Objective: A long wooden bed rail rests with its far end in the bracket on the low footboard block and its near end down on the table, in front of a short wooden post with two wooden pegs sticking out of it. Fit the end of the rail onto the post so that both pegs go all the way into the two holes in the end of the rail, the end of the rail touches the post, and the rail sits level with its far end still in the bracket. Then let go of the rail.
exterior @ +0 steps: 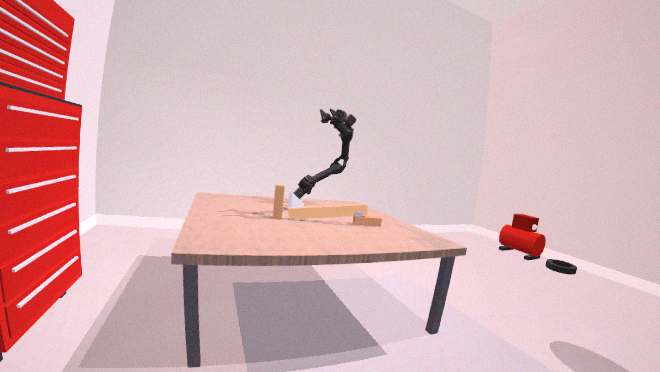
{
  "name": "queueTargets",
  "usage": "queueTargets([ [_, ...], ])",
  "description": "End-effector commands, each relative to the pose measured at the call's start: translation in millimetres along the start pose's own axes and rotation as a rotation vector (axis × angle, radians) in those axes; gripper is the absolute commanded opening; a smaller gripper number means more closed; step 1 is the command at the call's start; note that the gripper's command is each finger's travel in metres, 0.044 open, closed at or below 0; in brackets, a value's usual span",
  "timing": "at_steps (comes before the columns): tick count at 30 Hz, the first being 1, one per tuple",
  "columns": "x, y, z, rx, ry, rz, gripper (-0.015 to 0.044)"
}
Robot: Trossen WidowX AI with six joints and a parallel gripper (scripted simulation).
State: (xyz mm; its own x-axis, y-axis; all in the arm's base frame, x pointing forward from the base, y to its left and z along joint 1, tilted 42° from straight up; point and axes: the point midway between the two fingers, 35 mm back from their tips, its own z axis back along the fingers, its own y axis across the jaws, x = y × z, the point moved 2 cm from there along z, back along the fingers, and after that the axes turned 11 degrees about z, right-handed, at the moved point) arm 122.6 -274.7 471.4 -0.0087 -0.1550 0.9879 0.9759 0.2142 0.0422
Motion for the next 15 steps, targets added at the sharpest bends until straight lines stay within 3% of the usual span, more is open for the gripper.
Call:
queueTargets([
  [1,-45,34,-30,0.136,0.154,0.254,0.044],
  [8,-134,95,-57,0.473,0.369,0.707,0.044],
  [15,-234,145,-54,0.923,0.503,1.12,0.044],
])
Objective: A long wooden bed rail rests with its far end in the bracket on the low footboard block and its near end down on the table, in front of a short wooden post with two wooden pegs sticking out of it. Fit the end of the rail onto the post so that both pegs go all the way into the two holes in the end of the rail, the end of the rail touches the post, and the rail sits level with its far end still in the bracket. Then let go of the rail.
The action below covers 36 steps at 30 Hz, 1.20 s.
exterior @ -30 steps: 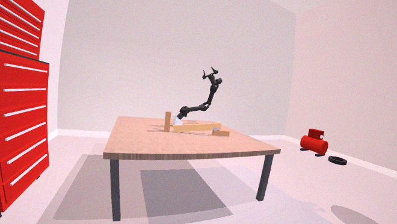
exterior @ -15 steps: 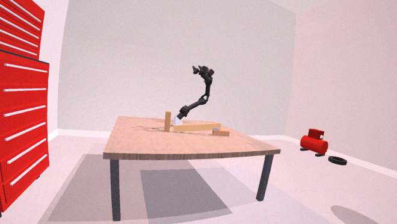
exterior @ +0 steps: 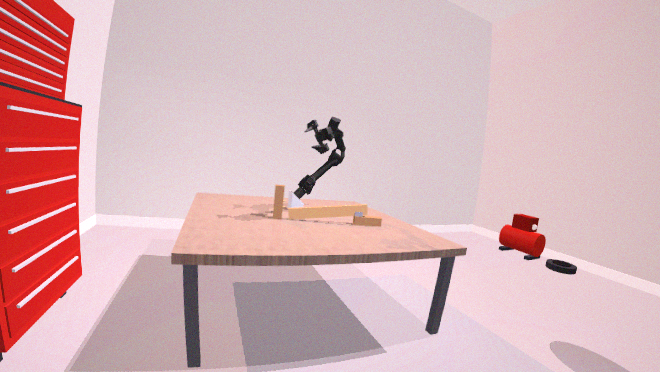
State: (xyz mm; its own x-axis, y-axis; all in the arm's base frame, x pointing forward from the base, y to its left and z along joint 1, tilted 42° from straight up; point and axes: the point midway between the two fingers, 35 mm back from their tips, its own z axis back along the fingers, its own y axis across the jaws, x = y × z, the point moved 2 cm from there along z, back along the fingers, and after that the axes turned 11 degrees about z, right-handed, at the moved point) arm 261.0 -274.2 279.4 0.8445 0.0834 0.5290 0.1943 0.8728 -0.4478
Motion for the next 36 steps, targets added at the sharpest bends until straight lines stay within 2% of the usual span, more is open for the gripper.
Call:
queueTargets([
  [1,-9,47,-40,0.229,0.03,0.239,0.044],
  [9,-33,161,-87,0.745,-0.084,0.725,0.044],
  [18,-72,280,-87,1.285,-0.454,1.073,0.044],
  [36,-76,296,-93,1.301,-0.471,1.08,0.044],
])
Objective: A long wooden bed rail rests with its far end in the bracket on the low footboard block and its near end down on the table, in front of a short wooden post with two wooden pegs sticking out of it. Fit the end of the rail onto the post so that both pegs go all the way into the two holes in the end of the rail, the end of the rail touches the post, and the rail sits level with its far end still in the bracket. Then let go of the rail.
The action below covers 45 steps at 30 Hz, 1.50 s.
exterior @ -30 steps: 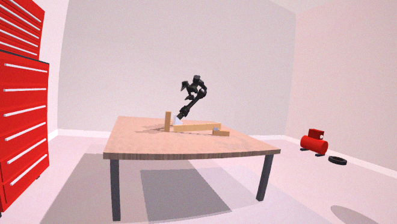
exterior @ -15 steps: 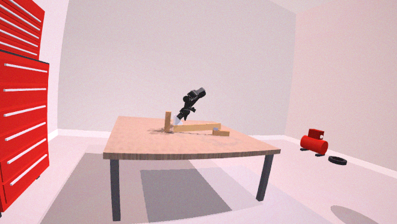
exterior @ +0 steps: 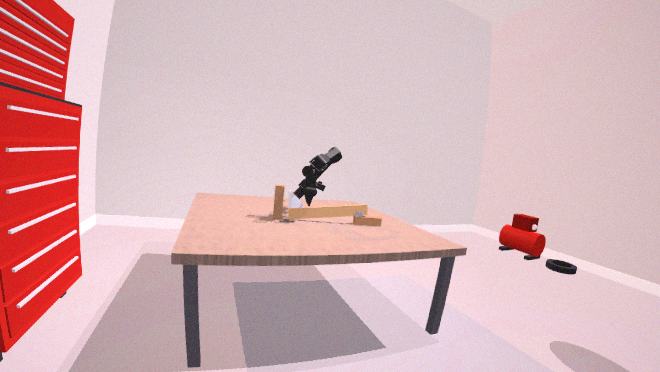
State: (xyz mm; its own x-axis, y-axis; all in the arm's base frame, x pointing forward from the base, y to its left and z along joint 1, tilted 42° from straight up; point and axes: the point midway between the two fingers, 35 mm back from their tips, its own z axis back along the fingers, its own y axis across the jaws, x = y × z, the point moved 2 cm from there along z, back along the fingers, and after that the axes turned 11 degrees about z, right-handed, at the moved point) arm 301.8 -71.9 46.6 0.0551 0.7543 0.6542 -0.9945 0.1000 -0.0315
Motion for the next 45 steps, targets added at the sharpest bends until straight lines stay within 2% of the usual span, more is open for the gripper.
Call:
queueTargets([
  [1,-1,1,-10,0.011,-0.008,-0.01,0.044],
  [37,0,3,-65,0.011,-0.012,-0.01,0.044],
  [45,0,3,-65,0.011,-0.012,-0.01,0.023],
])
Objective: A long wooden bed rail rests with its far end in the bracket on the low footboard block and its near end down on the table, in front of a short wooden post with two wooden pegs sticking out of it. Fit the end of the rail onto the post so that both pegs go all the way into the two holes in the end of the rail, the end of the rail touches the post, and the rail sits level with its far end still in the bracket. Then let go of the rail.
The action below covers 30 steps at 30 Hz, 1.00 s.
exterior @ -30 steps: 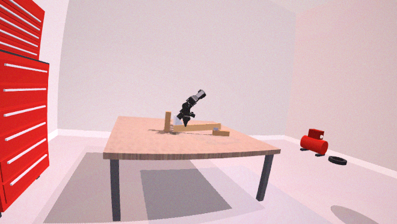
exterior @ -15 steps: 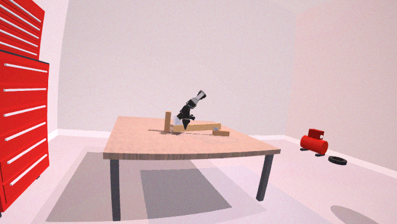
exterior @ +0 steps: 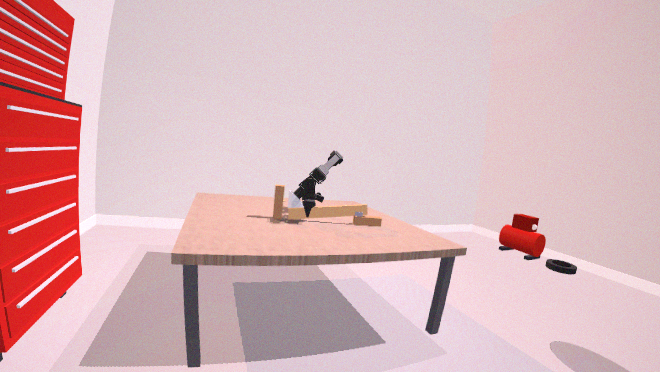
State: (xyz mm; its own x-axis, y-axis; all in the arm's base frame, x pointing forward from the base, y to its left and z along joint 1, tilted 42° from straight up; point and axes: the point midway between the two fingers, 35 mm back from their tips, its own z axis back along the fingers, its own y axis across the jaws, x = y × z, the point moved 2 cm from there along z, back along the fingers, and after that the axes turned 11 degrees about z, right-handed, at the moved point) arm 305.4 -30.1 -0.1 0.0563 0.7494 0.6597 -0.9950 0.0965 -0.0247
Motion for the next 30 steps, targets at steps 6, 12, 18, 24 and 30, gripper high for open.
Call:
queueTargets([
  [6,-0.7,0.6,-2.0,0.003,-0.004,-0.008,0.0072],
  [12,-0.7,0.6,-2.0,0.003,-0.004,-0.008,0.0032],
  [18,-0.7,0.6,-2.0,0.003,-0.004,-0.008,0.0],
  [24,-0.7,0.6,-2.0,0.003,-0.004,-0.008,0.0],
  [30,-0.4,0.5,1.7,0.003,-0.004,-0.008,0.0],
])
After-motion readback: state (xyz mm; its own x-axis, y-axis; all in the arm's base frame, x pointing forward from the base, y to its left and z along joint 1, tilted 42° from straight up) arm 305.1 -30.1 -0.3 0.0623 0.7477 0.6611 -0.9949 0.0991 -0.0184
